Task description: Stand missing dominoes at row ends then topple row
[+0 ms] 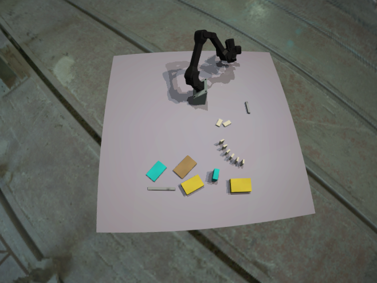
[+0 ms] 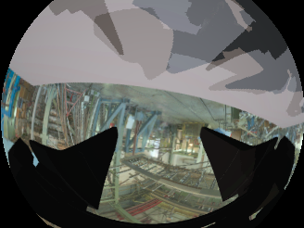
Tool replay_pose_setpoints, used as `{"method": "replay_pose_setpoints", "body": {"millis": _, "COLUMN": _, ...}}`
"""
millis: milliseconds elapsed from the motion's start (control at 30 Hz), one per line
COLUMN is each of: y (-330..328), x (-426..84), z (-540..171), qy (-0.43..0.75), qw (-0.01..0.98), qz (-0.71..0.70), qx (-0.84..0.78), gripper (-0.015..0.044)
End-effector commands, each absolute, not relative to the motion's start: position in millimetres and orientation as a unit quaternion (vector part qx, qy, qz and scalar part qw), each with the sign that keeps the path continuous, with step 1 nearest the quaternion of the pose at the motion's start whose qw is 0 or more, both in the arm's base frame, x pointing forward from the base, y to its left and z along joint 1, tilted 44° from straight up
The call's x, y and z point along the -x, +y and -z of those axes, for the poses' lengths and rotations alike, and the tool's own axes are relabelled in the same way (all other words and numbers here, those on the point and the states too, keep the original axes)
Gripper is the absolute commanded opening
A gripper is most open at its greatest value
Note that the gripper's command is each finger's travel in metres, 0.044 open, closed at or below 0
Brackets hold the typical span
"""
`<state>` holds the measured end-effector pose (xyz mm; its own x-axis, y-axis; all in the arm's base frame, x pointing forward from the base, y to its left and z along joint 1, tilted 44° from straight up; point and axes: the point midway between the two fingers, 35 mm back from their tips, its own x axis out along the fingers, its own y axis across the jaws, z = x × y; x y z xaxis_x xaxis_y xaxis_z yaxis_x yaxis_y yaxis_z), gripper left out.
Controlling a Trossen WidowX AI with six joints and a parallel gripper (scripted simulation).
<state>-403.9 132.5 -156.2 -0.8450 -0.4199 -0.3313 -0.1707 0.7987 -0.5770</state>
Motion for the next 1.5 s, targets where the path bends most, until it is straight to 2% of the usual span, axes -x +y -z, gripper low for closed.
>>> {"method": "replay_pose_setpoints", "body": {"millis": 0, "y": 135, "x": 403, "z": 157, "qy": 0.919, "qw": 0.23, "qz": 0.282, "qx": 0.154, "gripper": 0.0426}}
{"method": "replay_pose_setpoints", "body": {"millis": 133, "y": 192, "x": 384, "z": 166, "qy": 0.859, "qw": 0.257, "qz": 0.443, "qx": 0.013, "gripper": 0.044}}
{"method": "replay_pose_setpoints", "body": {"millis": 267, "y": 254, "x": 346, "z": 178, "qy": 0.735, "qw": 0.242, "qz": 0.614, "qx": -0.155, "gripper": 0.044}}
{"method": "replay_pose_setpoints", "body": {"millis": 467, "y": 317, "x": 276, "z": 191, "qy": 0.503, "qw": 0.153, "qz": 0.776, "qx": -0.348, "gripper": 0.044}}
{"method": "replay_pose_setpoints", "body": {"millis": 700, "y": 357, "x": 190, "z": 200, "qy": 0.22, "qw": 0.002, "qz": 0.844, "qx": -0.489, "gripper": 0.044}}
{"method": "replay_pose_setpoints", "body": {"millis": 1033, "y": 365, "x": 55, "z": 201, "qy": -0.194, "qw": -0.263, "qz": 0.757, "qx": -0.565, "gripper": 0.044}}
{"method": "replay_pose_setpoints", "body": {"millis": 1267, "y": 339, "x": -33, "z": 192, "qy": -0.433, "qw": -0.44, "qz": 0.58, "qx": -0.532, "gripper": 0.044}}
{"method": "replay_pose_setpoints", "body": {"millis": 1467, "y": 300, "x": -99, "z": 176, "qy": -0.576, "qw": -0.559, "qz": 0.383, "qx": -0.457, "gripper": 0.044}}
